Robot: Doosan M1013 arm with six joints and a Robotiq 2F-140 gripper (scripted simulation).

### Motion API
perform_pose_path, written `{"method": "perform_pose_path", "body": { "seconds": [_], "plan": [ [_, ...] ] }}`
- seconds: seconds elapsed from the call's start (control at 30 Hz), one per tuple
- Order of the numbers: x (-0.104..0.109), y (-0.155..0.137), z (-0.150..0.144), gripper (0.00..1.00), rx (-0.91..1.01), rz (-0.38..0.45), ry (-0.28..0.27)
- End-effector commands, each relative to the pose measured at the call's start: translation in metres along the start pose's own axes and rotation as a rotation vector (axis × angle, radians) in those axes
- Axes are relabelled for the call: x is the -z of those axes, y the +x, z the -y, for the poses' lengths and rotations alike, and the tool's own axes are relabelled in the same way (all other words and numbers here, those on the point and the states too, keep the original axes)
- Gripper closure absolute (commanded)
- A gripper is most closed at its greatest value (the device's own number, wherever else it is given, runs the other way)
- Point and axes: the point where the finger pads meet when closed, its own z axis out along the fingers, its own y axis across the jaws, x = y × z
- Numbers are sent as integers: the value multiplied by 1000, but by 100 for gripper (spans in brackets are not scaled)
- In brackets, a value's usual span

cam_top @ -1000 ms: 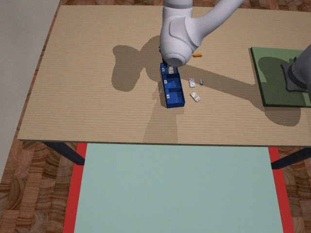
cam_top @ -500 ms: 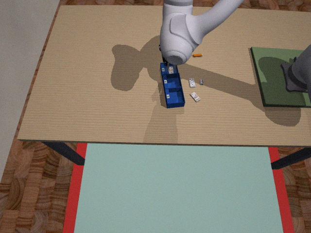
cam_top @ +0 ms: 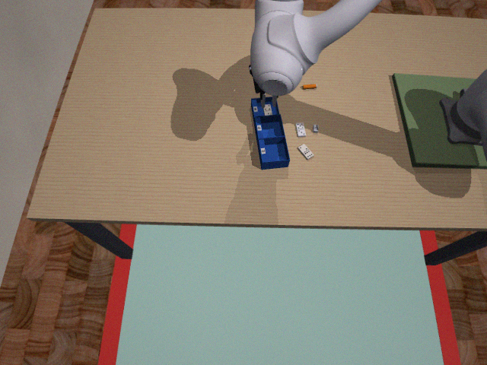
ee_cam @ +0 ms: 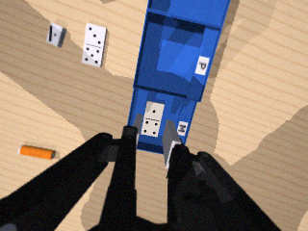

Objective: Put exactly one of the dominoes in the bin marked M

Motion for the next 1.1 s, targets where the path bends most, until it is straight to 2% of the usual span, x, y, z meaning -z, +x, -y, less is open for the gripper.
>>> {"method": "perform_pose_path", "body": {
  "seconds": [0.0, 0.07, 0.27, 0.3, 1.07],
  "plan": [
    [11, 0, 0, 81, 0, 0, 0],
    [21, 0, 0, 81, 0, 0, 0],
    [21, 0, 0, 81, 0, 0, 0],
    [25, 0, 0, 0, 0, 0, 0],
    [109, 0, 0, 0, 0, 0, 0]
  ]
}}
